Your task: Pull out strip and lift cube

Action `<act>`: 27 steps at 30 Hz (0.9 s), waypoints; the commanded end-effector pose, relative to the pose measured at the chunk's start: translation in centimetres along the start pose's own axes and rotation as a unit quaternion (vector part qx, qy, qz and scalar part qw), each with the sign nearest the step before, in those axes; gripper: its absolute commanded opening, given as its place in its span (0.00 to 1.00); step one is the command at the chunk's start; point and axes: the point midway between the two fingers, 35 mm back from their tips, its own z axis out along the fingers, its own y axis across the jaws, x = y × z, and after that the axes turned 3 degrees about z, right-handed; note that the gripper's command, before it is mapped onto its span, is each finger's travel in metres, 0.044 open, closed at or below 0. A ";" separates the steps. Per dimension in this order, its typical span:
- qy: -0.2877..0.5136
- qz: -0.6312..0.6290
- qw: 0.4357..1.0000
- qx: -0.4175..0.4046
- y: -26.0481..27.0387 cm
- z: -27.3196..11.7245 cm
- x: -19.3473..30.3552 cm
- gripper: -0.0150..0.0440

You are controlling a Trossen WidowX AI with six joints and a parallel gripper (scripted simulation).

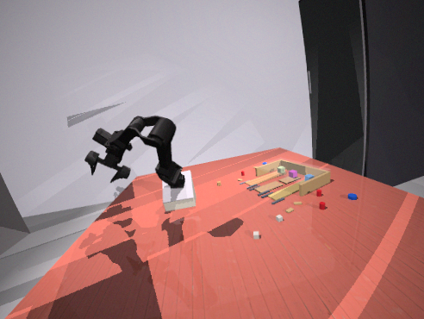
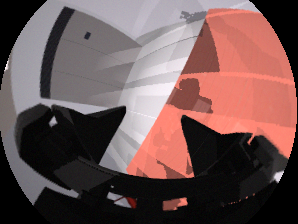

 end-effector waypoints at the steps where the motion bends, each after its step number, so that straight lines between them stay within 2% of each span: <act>1: -0.005 -0.001 1.000 -0.001 0.0 -0.1 -0.3 0.93; 7: -0.167 -0.025 0.985 -0.022 -0.2 -3.9 -8.5 0.93; 16: -0.412 -0.030 0.910 0.016 -4.0 -14.0 -19.1 0.93; 21: -0.521 -0.013 0.850 0.071 -7.9 -20.5 -22.5 0.93; 27: -0.606 0.021 0.779 0.159 -13.6 -27.7 -23.7 0.93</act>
